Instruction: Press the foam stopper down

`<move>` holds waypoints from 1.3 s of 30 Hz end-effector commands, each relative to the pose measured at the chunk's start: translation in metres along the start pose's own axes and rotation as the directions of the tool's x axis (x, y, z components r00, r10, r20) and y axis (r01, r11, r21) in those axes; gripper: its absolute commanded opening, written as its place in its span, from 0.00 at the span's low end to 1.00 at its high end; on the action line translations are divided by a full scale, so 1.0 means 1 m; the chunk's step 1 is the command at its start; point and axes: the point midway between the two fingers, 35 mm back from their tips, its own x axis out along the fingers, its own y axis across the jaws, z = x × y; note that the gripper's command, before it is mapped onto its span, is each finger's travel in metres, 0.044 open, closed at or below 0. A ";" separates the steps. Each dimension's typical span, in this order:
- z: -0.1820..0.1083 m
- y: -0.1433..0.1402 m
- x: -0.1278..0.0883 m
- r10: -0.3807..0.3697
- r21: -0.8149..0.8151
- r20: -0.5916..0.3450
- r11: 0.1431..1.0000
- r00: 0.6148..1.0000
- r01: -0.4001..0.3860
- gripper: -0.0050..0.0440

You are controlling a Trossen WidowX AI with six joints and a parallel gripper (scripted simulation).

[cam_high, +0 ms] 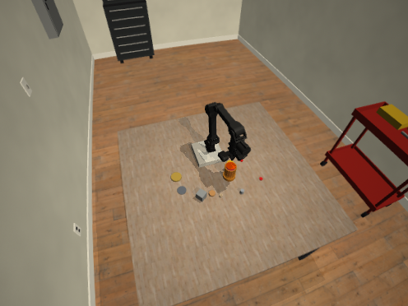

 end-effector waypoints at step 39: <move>-0.001 0.000 -0.003 0.000 0.000 -0.002 1.000 1.000 0.000 0.10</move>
